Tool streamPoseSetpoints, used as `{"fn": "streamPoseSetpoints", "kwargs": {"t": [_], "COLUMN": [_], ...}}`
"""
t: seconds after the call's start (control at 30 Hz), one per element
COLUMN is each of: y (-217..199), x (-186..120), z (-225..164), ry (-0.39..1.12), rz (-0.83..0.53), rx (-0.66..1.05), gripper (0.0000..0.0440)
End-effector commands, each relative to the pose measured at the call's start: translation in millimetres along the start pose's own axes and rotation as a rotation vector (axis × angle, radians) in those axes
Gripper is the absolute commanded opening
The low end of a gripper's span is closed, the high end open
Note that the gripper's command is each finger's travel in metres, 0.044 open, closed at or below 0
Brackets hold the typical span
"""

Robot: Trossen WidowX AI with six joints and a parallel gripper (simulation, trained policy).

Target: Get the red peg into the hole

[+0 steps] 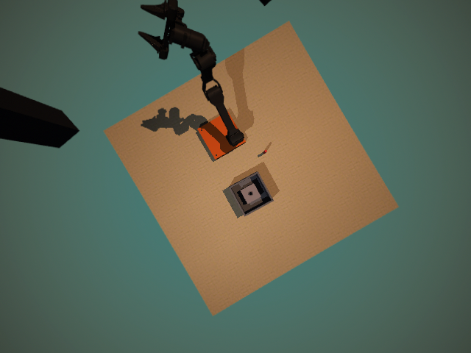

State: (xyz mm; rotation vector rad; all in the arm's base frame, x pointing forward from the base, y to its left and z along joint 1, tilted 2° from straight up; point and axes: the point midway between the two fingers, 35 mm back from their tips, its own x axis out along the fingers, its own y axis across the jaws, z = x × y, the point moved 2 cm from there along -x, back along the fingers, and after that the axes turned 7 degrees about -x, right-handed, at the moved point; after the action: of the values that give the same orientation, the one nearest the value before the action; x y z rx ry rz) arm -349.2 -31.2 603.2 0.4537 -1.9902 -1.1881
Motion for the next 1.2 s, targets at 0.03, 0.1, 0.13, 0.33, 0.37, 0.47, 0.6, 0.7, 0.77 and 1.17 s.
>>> {"fn": "streamPoseSetpoints", "kwargs": {"t": [0.03, 0.1, 0.13, 0.33, 0.37, 0.47, 0.6, 0.7, 0.77, 1.17], "y": [6, 13, 16, 36, 39, 45, 50, 51, 50, 27], "x": [-2, -6, -8, -30, -35, -51, -75, -96, -110, -211], "z": [-16, -36, -47, -116, -127, -162, -206, -237, -257, -361], "ry": [0.034, 0.079, 0.101, 0.245, 0.27, 0.345, 0.447, 0.525, 0.578, 0.909], "rz": [0.025, 0.057, 0.074, 0.178, 0.195, 0.244, 0.307, 0.352, 0.381, 0.549], "rx": [-0.043, -0.087, -0.107, -0.219, -0.237, -0.292, -0.364, -0.418, -0.453, -0.647], "gripper": [0.0435, 0.044, 0.044, 0.044, 0.044, 0.044, 0.044, 0.044, 0.044, 0.044]}}
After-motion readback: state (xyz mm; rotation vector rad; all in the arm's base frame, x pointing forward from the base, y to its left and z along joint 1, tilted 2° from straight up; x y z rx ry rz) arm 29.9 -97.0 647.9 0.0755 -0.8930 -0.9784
